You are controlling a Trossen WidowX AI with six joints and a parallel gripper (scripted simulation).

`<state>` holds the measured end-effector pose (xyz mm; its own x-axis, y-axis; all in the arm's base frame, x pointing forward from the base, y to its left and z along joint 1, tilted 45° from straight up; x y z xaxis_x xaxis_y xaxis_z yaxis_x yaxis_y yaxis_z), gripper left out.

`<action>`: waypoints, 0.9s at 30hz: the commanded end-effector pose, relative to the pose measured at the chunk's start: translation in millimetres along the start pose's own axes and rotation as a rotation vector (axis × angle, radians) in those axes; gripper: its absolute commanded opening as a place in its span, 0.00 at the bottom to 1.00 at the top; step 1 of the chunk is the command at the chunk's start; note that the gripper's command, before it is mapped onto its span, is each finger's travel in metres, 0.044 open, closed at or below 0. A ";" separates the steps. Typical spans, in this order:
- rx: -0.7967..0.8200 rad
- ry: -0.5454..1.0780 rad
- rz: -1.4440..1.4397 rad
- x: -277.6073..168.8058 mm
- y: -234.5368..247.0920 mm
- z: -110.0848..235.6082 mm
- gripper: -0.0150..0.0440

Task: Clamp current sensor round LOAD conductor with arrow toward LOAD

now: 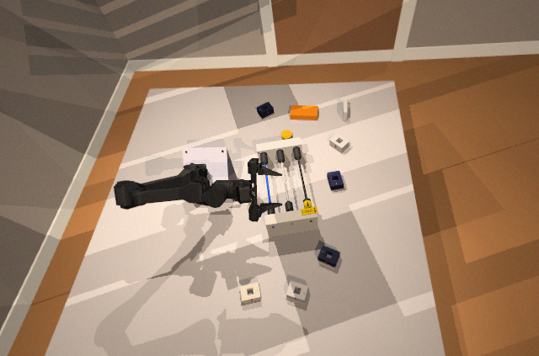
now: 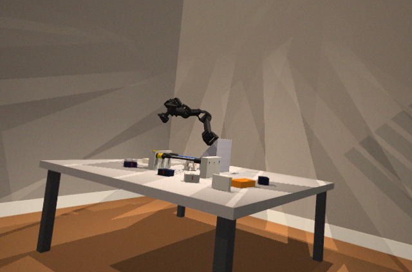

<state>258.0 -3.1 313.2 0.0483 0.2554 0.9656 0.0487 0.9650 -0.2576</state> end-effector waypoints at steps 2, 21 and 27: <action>-0.098 0.293 0.008 -25.4 3.3 -39.2 1.00; -0.450 1.063 0.481 -114.7 29.8 -116.4 1.00; -0.450 1.063 0.481 -114.7 29.8 -116.4 1.00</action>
Point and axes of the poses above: the point midway between the two fingers, 35 mm back from their tips, its own z axis back along the fingers, its own y axis across the jaws, x = y × z, the point moved 7 cm from there along z, back along the fingers, and after that the axes turned 15 degrees about z, right-handed, at the moved point
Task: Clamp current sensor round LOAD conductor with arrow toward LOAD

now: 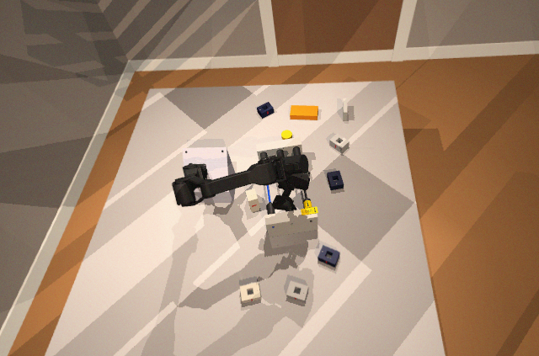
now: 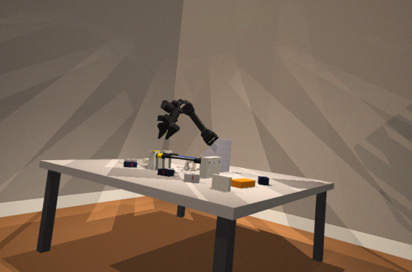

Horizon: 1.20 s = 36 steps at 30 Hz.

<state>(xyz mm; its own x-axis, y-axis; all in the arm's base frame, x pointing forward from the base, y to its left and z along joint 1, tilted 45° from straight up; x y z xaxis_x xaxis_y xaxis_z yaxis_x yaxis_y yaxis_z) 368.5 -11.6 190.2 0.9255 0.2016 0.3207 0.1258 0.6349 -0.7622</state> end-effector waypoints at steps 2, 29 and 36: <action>-0.010 0.003 0.000 1.8 0.4 0.5 1.00; 0.223 0.347 0.664 -171.8 56.8 17.6 1.00; 0.224 0.346 0.664 -172.9 57.5 13.8 1.00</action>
Point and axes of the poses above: the point midway between the two fingers, 35 mm back from their tips, its own z axis back along the fingers, its own y axis across the jaws, x = y × z, the point moved 7 cm from there along z, back along the fingers, and after that the axes turned 15 degrees about z, right-handed, at the moved point
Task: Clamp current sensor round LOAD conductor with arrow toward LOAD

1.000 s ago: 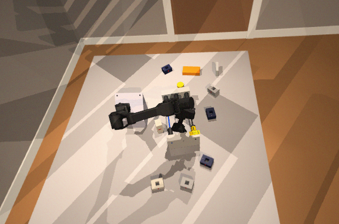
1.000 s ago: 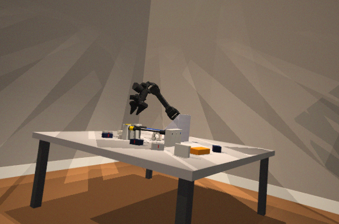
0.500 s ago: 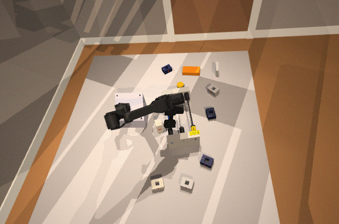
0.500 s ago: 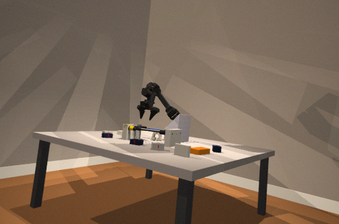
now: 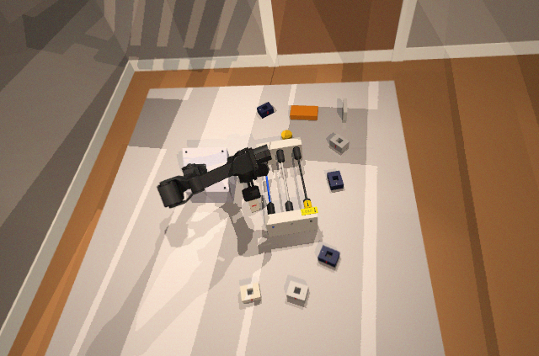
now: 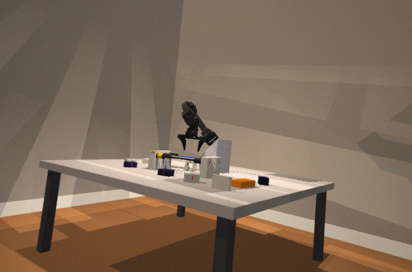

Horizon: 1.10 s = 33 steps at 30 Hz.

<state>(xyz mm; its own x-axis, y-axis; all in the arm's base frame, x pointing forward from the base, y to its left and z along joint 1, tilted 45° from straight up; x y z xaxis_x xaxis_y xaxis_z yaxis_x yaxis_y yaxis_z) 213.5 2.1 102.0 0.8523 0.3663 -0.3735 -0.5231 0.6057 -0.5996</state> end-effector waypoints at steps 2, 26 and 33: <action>0.008 0.004 0.013 -1.4 2.3 -6.7 1.00; 0.007 0.004 0.013 -1.1 2.3 -46.3 1.00; 0.005 0.006 0.013 -2.6 2.4 -57.5 1.00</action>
Point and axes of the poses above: the point midway between the two fingers, 35 mm back from their tips, its own z axis back along the fingers, its own y axis across the jaws, x = y × z, the point moved 7 cm from there along z, back along the fingers, and after that the axes turned 15 degrees about z, right-handed, at the moved point
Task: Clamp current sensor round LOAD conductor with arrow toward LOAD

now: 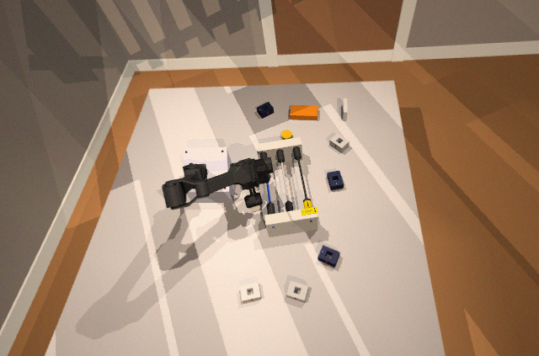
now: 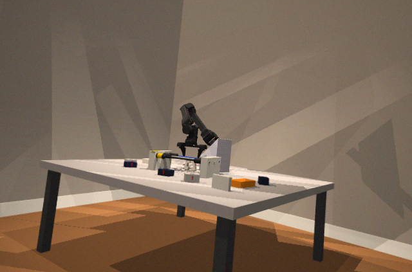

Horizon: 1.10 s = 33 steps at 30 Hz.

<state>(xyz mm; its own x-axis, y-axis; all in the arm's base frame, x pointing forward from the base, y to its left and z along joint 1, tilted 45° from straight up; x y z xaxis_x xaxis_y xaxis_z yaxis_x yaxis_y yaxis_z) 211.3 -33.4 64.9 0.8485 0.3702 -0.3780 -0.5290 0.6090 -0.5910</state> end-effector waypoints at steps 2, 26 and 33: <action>-0.004 0.006 0.006 -1.9 0.5 -8.2 1.00; 0.004 -0.002 0.001 2.4 -0.3 8.1 0.34; 0.011 -0.007 0.005 6.7 -0.5 46.2 0.25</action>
<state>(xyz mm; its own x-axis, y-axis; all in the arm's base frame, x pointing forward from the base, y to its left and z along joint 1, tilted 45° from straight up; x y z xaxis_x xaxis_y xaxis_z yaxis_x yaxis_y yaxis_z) 214.7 -13.4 81.9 0.8429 0.3725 -0.3883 -0.5377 0.6119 -0.5801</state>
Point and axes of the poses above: the point midway between the two fingers, 35 mm back from their tips, its own z axis back along the fingers, its own y axis across the jaws, x = y × z, the point moved 7 cm from there along z, back along the fingers, and after that the axes turned 15 degrees about z, right-handed, at the moved point
